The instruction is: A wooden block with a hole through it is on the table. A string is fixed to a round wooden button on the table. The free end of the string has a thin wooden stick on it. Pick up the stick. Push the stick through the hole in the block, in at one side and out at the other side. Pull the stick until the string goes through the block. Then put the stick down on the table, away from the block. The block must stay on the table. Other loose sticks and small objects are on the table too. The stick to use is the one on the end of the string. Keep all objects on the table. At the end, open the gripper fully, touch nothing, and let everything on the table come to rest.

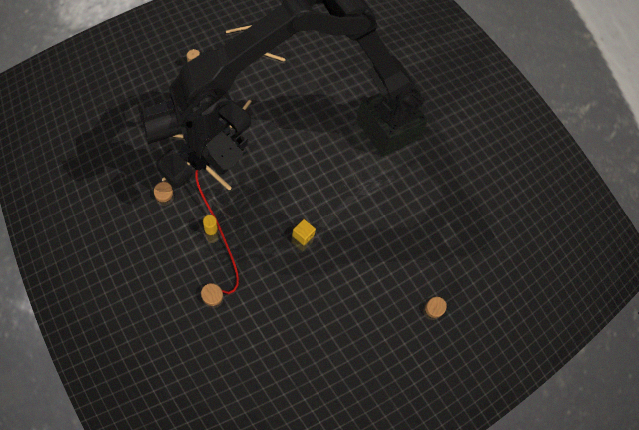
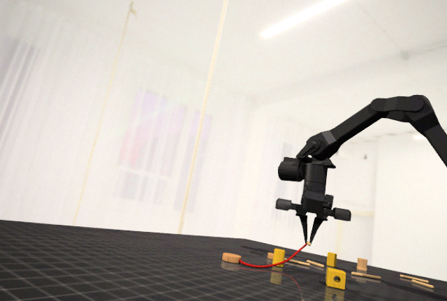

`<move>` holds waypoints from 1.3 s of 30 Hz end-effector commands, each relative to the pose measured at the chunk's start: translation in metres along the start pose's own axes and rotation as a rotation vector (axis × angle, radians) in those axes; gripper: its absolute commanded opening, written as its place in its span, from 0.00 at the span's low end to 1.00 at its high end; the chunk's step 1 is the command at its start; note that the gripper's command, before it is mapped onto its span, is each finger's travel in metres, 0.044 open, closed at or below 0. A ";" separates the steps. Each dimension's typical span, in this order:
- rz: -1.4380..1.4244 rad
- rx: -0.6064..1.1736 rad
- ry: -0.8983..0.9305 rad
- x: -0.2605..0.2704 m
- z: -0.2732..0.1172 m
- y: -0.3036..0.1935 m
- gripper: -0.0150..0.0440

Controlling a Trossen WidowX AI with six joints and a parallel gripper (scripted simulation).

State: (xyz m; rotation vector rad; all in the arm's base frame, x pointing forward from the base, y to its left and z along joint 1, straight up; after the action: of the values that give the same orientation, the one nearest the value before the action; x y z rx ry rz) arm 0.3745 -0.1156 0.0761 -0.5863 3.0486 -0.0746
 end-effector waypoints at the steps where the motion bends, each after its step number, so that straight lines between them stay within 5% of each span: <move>1: -0.004 0.002 0.005 0.001 0.001 -0.003 0.25; 39: -0.004 0.000 0.008 0.027 0.033 0.021 0.25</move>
State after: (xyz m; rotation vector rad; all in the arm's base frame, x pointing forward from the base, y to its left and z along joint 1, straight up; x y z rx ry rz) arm 0.3454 -0.1083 0.0421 -0.5890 3.0612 -0.0658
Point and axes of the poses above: the point midway between the two fingers, 35 mm back from their tips, its own z axis out along the fingers, its own x axis across the jaws, y = z × x, the point moved 4 cm from there along -z, back along the fingers, and after that the axes turned 12 degrees about -z, right-handed, at the moved point
